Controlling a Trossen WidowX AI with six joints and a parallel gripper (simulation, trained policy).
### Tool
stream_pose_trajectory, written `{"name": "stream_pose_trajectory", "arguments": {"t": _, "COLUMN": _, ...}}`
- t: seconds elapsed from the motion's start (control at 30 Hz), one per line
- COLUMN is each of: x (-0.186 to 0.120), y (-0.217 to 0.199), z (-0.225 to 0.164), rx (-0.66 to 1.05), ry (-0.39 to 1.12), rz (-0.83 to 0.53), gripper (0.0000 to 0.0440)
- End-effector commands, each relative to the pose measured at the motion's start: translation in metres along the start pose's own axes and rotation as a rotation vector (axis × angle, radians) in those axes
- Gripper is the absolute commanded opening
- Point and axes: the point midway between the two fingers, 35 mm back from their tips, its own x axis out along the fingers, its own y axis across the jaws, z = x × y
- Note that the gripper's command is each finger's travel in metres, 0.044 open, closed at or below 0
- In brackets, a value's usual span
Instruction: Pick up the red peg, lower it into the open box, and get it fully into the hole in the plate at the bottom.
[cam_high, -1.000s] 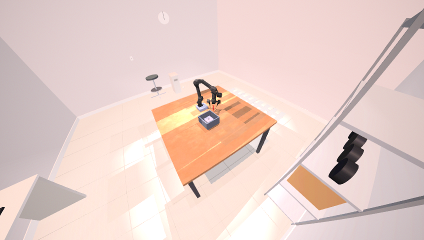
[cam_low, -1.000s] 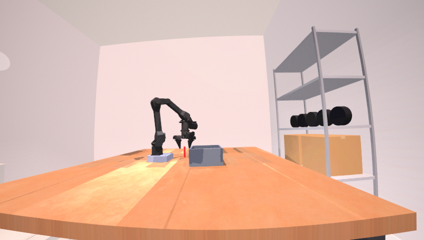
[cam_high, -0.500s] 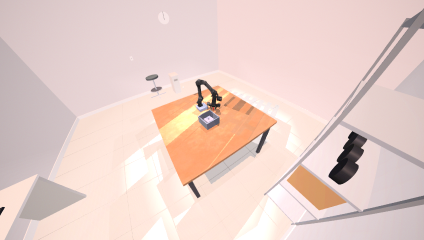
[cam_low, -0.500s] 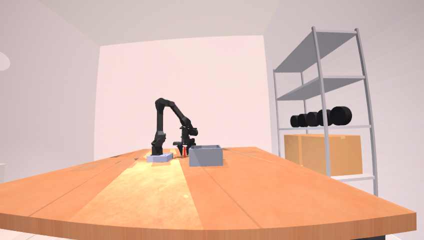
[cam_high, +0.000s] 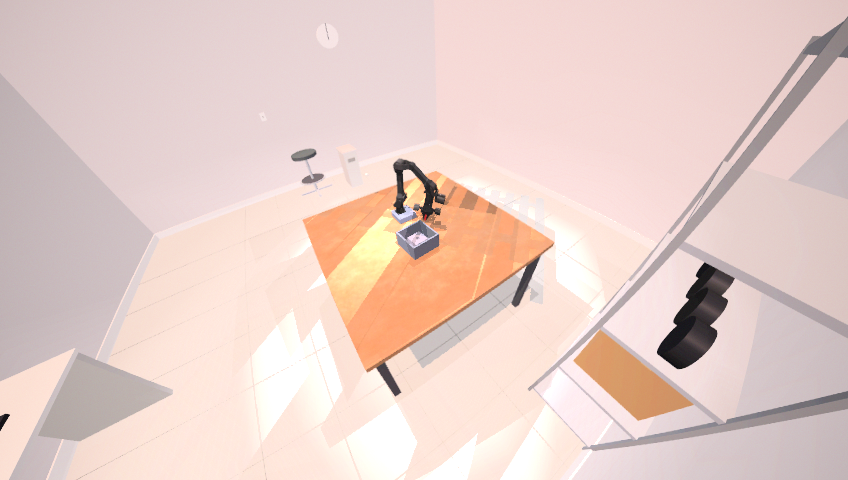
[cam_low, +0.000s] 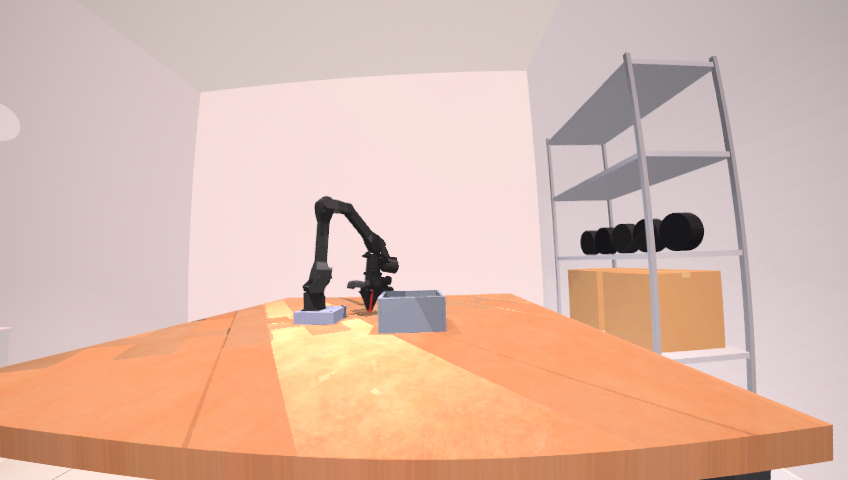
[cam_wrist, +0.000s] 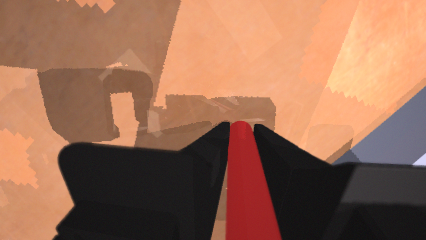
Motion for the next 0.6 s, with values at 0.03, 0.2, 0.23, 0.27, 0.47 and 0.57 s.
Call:
{"name": "stream_pose_trajectory", "arguments": {"t": 0.03, "x": -0.022, "y": 0.002, "z": 0.013, "rx": -0.002, "ry": -0.043, "rz": 0.025, "gripper": 0.0}}
{"name": "stream_pose_trajectory", "arguments": {"t": 0.2, "x": -0.048, "y": 0.002, "z": 0.028, "rx": 0.015, "ry": -0.081, "rz": 0.046, "gripper": 0.0}}
{"name": "stream_pose_trajectory", "arguments": {"t": 0.23, "x": -0.053, "y": 0.002, "z": 0.032, "rx": 0.022, "ry": -0.089, "rz": 0.052, "gripper": 0.0}}
{"name": "stream_pose_trajectory", "arguments": {"t": 0.27, "x": -0.059, "y": 0.002, "z": 0.035, "rx": 0.029, "ry": -0.097, "rz": 0.057, "gripper": 0.0}}
{"name": "stream_pose_trajectory", "arguments": {"t": 0.47, "x": -0.085, "y": -0.002, "z": 0.058, "rx": 0.095, "ry": -0.141, "rz": 0.077, "gripper": 0.0}}
{"name": "stream_pose_trajectory", "arguments": {"t": 0.57, "x": -0.09, "y": -0.004, "z": 0.071, "rx": 0.137, "ry": -0.159, "rz": 0.08, "gripper": 0.0}}
